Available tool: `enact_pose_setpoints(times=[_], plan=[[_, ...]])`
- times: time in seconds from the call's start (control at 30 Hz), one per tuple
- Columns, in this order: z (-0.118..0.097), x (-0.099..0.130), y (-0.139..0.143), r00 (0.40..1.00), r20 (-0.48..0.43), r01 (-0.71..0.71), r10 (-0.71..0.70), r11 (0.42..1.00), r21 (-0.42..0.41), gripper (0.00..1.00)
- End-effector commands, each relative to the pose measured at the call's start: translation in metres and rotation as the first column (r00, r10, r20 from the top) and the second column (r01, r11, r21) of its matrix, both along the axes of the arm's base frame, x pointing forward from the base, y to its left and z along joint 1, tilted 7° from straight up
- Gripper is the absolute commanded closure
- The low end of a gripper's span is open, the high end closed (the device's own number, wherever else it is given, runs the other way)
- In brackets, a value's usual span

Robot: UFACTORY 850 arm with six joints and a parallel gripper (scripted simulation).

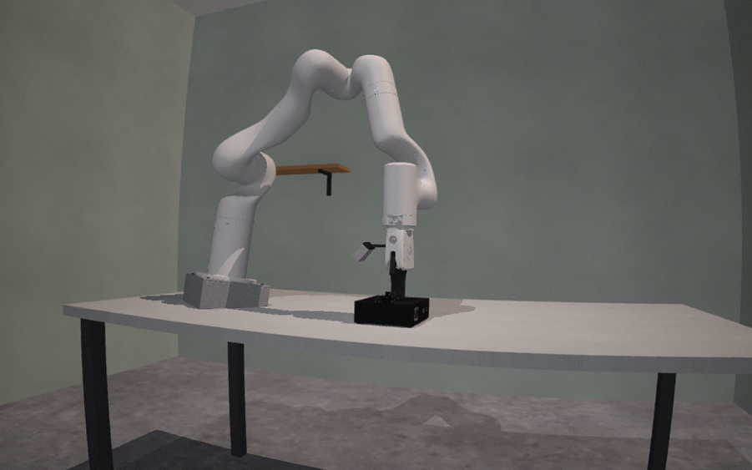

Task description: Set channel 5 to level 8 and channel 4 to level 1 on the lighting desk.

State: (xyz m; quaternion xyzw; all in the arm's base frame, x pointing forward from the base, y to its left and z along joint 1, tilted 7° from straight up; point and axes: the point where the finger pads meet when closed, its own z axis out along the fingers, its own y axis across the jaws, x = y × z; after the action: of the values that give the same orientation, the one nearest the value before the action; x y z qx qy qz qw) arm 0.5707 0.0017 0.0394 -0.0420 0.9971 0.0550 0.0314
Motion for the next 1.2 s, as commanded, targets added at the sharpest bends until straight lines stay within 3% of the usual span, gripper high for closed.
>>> enact_pose_setpoints(times=[0.0,1.17], plan=[[0.001,-0.001,0.000,1.000,0.002,0.000,0.000,1.000,0.000,1.00],[0.000,-0.018,-0.002,1.000,0.002,0.000,0.000,1.000,0.000,1.00]])
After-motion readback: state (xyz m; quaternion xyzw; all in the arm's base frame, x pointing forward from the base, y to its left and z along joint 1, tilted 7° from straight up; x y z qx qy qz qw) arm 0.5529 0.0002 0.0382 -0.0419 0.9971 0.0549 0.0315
